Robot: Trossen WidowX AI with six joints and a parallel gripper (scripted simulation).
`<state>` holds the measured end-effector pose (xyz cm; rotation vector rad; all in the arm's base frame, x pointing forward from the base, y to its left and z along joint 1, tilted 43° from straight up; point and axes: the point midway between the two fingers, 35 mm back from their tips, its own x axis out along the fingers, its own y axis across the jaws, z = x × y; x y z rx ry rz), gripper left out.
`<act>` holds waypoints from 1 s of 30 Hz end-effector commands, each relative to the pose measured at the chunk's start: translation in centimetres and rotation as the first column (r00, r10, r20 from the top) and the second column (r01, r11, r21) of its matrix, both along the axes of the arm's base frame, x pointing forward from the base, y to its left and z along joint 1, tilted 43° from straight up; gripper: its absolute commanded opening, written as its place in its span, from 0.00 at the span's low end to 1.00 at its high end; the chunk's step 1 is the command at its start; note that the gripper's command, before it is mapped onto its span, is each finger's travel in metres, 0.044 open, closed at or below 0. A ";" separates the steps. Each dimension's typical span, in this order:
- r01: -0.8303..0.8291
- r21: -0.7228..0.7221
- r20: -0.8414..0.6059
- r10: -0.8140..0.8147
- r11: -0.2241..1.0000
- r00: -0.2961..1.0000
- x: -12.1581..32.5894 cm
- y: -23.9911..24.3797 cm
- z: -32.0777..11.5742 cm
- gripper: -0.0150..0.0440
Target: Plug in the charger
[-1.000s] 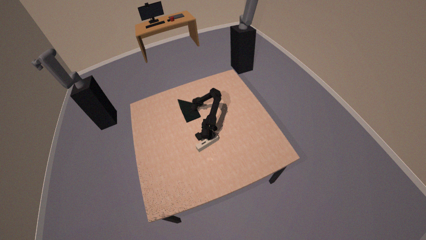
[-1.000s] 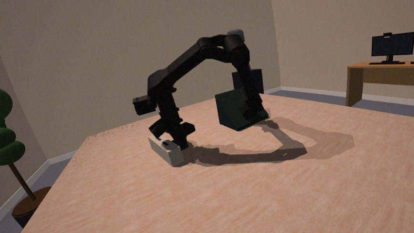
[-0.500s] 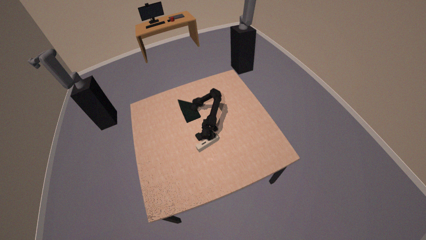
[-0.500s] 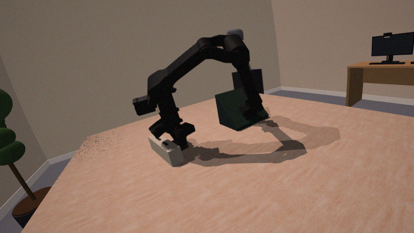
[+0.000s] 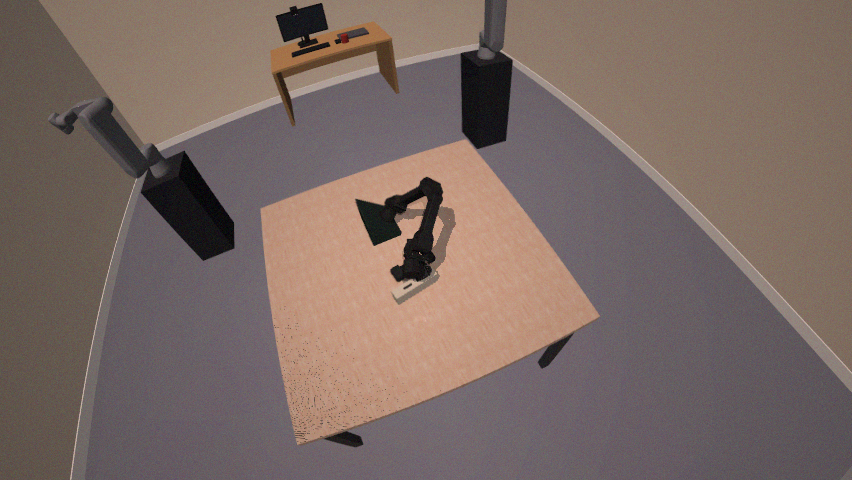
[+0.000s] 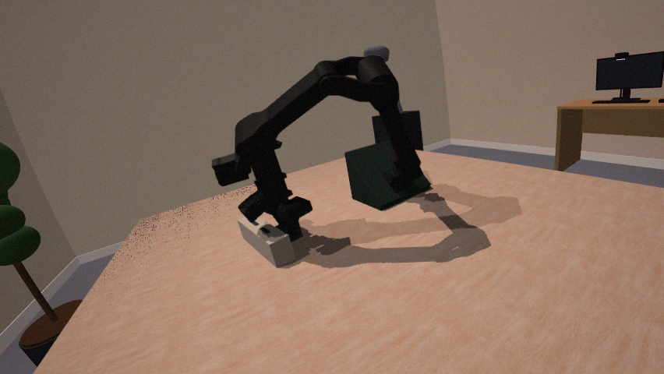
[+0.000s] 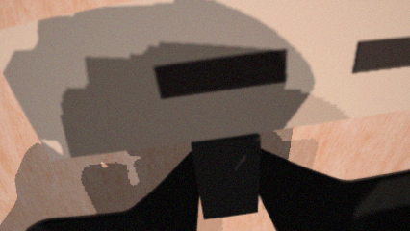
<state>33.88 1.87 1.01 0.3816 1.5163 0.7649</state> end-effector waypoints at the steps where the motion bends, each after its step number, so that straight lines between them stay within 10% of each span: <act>1: 0.000 0.000 0.028 0.000 1.000 1.000 1.0 0.1 0.3 0.25; 30: 0.000 0.000 0.028 0.000 1.000 1.000 2.0 0.2 0.6 0.25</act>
